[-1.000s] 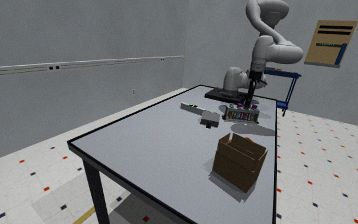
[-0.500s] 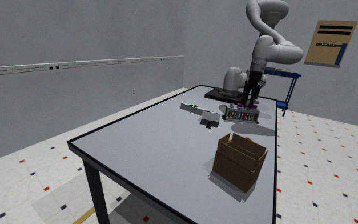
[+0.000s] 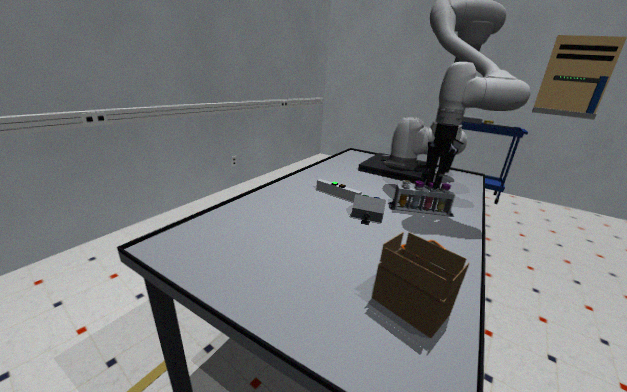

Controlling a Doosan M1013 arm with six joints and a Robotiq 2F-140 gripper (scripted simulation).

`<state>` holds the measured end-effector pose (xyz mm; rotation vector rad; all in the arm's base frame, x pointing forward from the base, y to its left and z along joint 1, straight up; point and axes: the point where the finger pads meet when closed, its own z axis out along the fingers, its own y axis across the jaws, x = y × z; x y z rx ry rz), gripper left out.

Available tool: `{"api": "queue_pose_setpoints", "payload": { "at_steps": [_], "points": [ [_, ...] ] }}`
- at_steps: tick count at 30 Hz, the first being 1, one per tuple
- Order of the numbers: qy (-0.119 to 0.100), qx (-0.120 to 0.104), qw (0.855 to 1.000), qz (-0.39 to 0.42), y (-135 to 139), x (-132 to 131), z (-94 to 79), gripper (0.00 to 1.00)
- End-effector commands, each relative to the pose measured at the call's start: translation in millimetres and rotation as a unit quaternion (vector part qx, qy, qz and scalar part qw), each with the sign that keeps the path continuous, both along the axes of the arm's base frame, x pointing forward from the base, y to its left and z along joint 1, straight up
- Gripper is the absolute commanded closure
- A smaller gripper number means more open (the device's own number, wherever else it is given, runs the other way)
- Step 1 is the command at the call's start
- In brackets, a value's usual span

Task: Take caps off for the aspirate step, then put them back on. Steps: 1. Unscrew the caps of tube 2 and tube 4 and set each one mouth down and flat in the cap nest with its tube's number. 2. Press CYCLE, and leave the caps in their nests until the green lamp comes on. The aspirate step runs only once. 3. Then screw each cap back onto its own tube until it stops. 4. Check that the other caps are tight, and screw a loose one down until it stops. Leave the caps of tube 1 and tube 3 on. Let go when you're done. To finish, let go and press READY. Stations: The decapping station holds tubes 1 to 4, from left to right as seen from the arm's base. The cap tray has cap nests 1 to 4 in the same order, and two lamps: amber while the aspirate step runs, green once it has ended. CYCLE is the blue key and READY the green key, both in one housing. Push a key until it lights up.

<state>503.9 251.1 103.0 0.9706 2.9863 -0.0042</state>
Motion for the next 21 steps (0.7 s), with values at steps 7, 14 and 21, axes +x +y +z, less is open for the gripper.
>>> {"api": "queue_pose_setpoints", "payload": {
  "at_steps": [7, 14, 21],
  "points": [
    [-0.001, 0.001, 0.995, -0.1, 0.2, 0.3, 0.6, 0.7],
    [-0.001, 0.001, 0.975, -0.223, 0.2, 0.4, 0.4, 0.7],
    [-0.001, 0.001, 0.921, -0.389, 0.2, 0.3, 0.3, 0.7]
  ]
}}
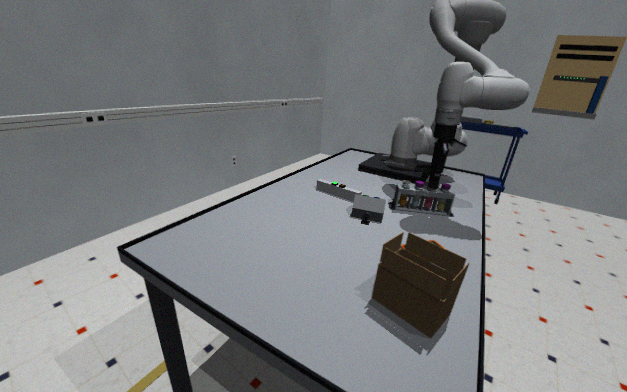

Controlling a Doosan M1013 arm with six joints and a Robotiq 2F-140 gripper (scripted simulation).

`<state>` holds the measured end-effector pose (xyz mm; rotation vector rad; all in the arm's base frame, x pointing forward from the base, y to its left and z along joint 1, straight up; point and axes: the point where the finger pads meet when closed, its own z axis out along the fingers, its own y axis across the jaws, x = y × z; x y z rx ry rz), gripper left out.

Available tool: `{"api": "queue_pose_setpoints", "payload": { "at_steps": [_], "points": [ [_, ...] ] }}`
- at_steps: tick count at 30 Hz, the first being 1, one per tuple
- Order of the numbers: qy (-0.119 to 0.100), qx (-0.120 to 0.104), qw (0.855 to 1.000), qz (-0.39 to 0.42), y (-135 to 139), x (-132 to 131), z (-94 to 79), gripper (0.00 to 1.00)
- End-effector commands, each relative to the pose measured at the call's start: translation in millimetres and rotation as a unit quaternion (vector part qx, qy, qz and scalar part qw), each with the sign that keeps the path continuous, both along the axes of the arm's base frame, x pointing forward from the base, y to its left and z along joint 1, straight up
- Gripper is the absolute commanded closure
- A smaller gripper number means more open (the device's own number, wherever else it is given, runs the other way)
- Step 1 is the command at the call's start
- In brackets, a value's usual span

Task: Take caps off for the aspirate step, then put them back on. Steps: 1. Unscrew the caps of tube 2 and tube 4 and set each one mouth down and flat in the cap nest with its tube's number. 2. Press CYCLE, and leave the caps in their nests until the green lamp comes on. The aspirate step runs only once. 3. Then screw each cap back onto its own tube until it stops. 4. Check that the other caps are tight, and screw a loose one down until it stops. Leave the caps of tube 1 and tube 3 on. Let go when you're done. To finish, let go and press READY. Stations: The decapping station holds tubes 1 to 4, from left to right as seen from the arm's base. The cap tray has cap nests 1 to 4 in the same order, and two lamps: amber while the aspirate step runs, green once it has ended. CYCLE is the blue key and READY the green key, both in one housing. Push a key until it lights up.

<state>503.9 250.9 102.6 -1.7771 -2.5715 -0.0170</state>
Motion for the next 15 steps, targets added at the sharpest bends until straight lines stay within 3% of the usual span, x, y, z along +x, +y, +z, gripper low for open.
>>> {"api": "queue_pose_setpoints", "payload": {
  "at_steps": [1, 4, 12, 13, 15],
  "points": [
    [-0.003, -0.01, 0.991, -0.134, 0.5, 0.3, 0.6, 0.7],
    [-0.002, -0.01, 0.978, -0.208, 0.5, 0.3, 0.6, 0.7],
    [-0.002, -0.01, 0.973, -0.231, 0.5, 0.3, 0.6, 0.7],
    [-0.002, -0.01, 0.973, -0.231, 0.5, 0.3, -0.2, 0.59],
    [-0.002, -0.01, 0.973, -0.231, 0.5, 0.3, -0.2, 0.59]
  ]
}}
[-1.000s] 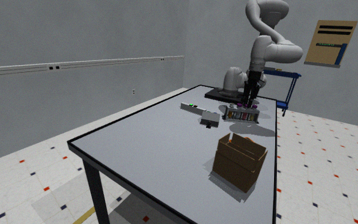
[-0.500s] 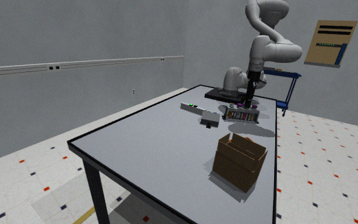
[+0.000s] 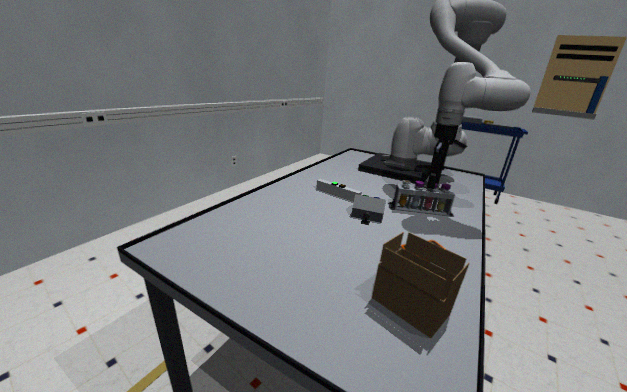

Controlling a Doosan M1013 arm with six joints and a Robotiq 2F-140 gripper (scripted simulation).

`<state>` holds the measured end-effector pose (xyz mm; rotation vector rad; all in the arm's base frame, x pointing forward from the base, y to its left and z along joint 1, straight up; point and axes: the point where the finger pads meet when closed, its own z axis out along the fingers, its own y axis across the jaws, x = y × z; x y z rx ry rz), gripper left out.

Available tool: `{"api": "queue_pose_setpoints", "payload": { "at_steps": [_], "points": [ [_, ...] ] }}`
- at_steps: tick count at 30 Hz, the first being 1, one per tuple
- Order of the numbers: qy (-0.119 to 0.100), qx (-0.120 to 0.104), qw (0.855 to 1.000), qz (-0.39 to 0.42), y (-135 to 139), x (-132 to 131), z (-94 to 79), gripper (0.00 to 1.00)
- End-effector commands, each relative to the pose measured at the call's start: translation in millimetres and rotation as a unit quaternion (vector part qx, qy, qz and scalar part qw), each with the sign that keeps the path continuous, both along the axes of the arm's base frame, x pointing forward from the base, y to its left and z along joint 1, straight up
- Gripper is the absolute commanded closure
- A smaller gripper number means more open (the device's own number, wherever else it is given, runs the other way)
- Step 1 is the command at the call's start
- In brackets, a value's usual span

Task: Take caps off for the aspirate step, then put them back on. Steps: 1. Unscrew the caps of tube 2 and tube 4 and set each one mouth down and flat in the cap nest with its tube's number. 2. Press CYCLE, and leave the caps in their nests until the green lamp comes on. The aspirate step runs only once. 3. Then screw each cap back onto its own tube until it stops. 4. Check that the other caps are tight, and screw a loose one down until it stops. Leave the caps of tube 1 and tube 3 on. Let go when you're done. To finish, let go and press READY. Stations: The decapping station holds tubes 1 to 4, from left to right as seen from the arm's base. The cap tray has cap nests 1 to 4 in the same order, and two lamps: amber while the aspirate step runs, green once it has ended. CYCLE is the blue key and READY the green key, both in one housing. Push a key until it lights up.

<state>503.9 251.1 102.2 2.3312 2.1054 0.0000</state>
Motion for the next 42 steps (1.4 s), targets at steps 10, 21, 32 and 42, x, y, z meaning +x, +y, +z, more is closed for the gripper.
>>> {"api": "queue_pose_setpoints", "payload": {
  "at_steps": [10, 21, 32, 42],
  "points": [
    [-0.001, -0.001, 1.0, -0.001, 0.2, 0.4, 0.3, 0.59],
    [0.0, -0.002, 0.948, 0.317, 0.3, 0.3, 0.7, 0.59],
    [0.0, -0.001, 0.867, 0.499, 0.3, 0.3, 0.7, 0.59],
    [0.0, -0.001, 0.867, 0.499, 0.3, 0.3, 0.7, 0.7]
  ]
}}
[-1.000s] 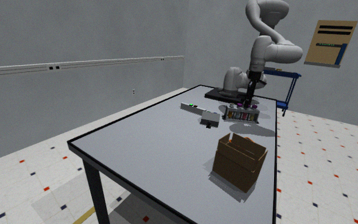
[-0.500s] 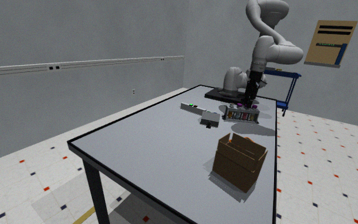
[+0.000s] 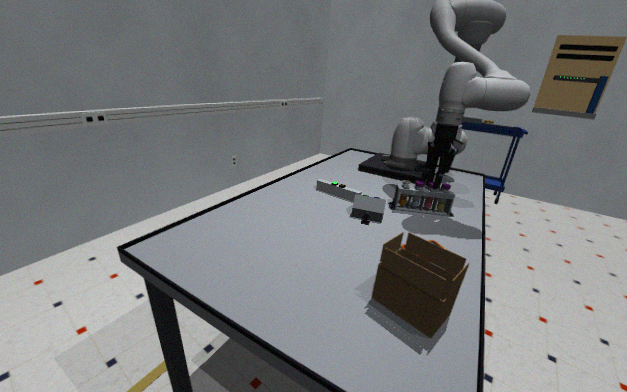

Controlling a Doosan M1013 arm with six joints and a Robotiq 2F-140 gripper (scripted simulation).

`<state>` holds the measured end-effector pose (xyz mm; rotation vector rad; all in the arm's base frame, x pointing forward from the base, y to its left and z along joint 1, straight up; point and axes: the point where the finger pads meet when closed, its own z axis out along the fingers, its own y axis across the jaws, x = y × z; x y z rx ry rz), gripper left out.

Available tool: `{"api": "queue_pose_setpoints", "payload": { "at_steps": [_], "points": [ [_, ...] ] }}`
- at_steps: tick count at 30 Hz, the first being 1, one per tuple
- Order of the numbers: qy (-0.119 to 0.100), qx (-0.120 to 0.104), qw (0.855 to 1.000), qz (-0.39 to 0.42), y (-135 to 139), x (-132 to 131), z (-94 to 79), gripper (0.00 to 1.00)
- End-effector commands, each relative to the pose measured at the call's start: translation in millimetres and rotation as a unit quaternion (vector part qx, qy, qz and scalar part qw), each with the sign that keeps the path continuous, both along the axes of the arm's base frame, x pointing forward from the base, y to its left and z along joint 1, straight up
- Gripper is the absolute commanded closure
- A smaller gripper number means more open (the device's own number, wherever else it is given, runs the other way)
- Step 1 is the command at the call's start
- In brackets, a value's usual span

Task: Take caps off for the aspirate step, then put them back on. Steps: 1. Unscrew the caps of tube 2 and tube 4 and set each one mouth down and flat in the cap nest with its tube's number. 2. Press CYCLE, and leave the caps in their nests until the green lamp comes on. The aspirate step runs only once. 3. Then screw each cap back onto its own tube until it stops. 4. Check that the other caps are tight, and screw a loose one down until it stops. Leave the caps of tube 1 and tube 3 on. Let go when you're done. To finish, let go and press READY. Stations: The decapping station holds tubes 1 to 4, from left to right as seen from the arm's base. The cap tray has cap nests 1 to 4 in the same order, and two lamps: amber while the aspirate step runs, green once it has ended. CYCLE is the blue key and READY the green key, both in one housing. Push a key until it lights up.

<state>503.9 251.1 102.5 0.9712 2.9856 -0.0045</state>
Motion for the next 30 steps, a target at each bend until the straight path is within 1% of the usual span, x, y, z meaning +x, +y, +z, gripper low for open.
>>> {"api": "queue_pose_setpoints", "payload": {
  "at_steps": [1, 10, 12, 15, 17, 18, 21, 24, 27, 30],
  "points": [
    [0.0, 0.001, 1.0, 0.0, 0.2, 0.3, 0.5, 0.7],
    [0.0, 0.001, 1.0, 0.0, 0.3, 0.4, 0.6, 0.7],
    [0.0, 0.001, 0.999, -0.05, 0.2, 0.3, 0.6, 0.7],
    [0.0, 0.001, 0.992, -0.124, 0.2, 0.3, 0.6, 0.7],
    [0.0, 0.001, 0.992, -0.124, 0.2, 0.3, 0.6, 0.7],
    [-0.001, 0.001, 0.989, -0.149, 0.2, 0.3, 0.5, 0.7],
    [-0.001, 0.001, 0.975, -0.223, 0.2, 0.4, 0.4, 0.7],
    [-0.001, 0.001, 0.955, -0.295, 0.2, 0.3, 0.4, 0.7],
    [-0.001, 0.001, 0.931, -0.366, 0.2, 0.3, 0.3, 0.7],
    [-0.001, 0.001, 0.901, -0.435, 0.2, 0.3, 0.3, 0.7]
  ]
}}
